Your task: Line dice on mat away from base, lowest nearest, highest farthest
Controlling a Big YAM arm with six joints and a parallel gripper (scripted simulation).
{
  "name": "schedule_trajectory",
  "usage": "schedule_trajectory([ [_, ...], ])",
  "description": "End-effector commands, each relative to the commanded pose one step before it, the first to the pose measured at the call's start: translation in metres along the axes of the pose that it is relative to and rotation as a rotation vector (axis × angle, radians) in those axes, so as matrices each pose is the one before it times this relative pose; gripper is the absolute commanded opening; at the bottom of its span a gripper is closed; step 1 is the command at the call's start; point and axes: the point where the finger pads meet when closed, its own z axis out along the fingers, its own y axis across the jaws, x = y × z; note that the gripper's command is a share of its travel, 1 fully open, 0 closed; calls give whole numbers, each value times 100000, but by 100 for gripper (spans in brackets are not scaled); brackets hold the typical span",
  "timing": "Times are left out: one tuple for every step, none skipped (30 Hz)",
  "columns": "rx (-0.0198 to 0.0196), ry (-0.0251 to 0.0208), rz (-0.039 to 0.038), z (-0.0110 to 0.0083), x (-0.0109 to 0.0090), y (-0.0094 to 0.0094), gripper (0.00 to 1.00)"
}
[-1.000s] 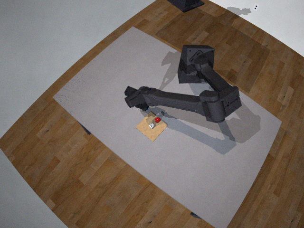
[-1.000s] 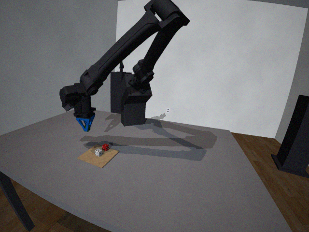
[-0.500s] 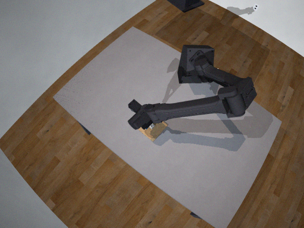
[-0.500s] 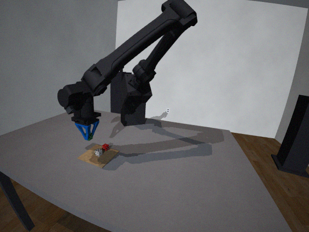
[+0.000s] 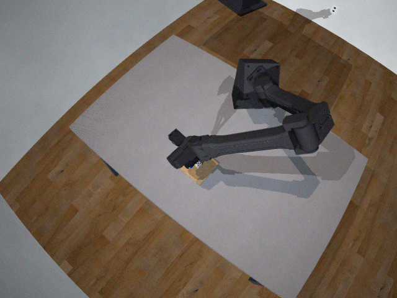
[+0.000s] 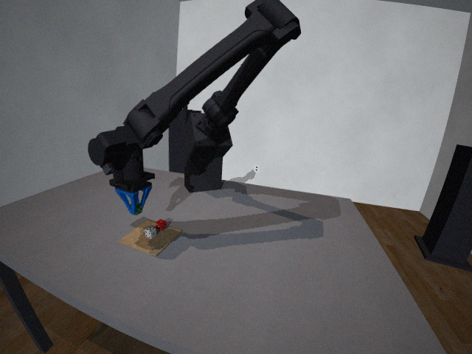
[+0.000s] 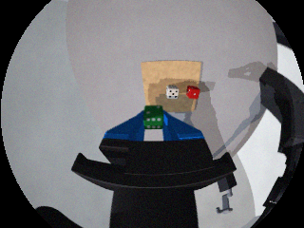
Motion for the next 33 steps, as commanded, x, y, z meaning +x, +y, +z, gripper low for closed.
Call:
schedule_trajectory([
  [-85,-239,185,633,-42,206,20],
  [11,-12,-1,183,3,4,20],
  [23,2,26,220,-1,-19,20],
  [20,3,25,263,0,-19,20],
  [-7,5,-1,305,4,3,20],
  [-35,7,-26,345,9,23,20],
  [-71,11,-57,383,15,50,20],
  [-120,17,-100,418,22,86,20],
  [-178,24,-149,450,31,129,20],
  [-238,34,-200,473,41,173,20],
  [-259,40,-215,487,45,188,20],
  [44,10,53,521,-1,-43,20],
  [44,9,53,522,-2,-43,20],
  [44,8,51,517,-2,-43,20],
  [0,0,0,0,0,0,20],
  [0,0,0,0,0,0,20],
  [101,-2,99,509,-11,-85,20],
  [-16,14,-2,486,7,3,20],
  [40,5,44,468,-2,-38,20],
  [38,4,41,441,-2,-36,20],
  [35,3,38,410,-2,-33,20],
  [33,2,34,375,-2,-30,20],
  [29,1,30,338,-2,-27,20],
  [25,1,27,298,-1,-24,20],
  [22,0,22,256,-2,-19,20],
  [18,1,19,214,-1,-18,20],
  [107,-19,88,173,-17,-82,20],
  [-265,-424,582,-55,-330,-8,20],
  [-650,-593,730,-206,-478,165,20],
  [-173,-92,59,13,-65,77,20],
  [139,245,-203,103,138,-17,20],
  [0,0,0,0,0,0,20],
  [0,0,0,0,0,0,20],
])
